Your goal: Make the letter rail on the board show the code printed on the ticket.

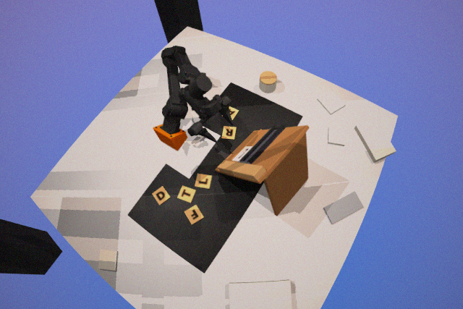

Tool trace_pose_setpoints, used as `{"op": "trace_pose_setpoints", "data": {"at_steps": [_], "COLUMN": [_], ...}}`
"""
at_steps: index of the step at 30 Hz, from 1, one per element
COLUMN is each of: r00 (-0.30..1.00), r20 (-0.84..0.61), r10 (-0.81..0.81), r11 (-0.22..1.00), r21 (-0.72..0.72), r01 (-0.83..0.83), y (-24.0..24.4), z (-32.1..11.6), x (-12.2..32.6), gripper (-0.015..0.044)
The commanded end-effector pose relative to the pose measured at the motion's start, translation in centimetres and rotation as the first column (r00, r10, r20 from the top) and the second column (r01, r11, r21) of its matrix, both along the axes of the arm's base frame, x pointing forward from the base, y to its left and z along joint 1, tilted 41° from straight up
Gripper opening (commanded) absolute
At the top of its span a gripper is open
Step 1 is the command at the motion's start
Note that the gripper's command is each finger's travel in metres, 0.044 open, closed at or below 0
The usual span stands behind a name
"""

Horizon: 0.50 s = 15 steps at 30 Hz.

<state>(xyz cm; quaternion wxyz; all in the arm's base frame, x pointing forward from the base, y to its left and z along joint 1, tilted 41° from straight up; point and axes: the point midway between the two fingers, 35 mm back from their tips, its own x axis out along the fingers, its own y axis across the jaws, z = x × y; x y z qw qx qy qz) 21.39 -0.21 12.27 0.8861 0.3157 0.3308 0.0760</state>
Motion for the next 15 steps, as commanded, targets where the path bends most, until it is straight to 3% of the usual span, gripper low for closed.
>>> {"op": "trace_pose_setpoints", "data": {"at_steps": [1, 9, 15], "r00": [0.976, 0.828, 0.749], "r20": [0.026, 0.105, 0.167], "r10": [0.214, 0.551, 0.641], "r11": [0.962, 0.769, 0.699], "r21": [-0.181, -0.449, -0.532], "r01": [-0.206, -0.455, -0.478], "y": [-0.7, -2.3, -3.6], "z": [0.9, 3.0, 4.6], "x": [-0.3, -0.5, -0.4], "gripper": [0.0440, 0.0440, 0.0440]}}
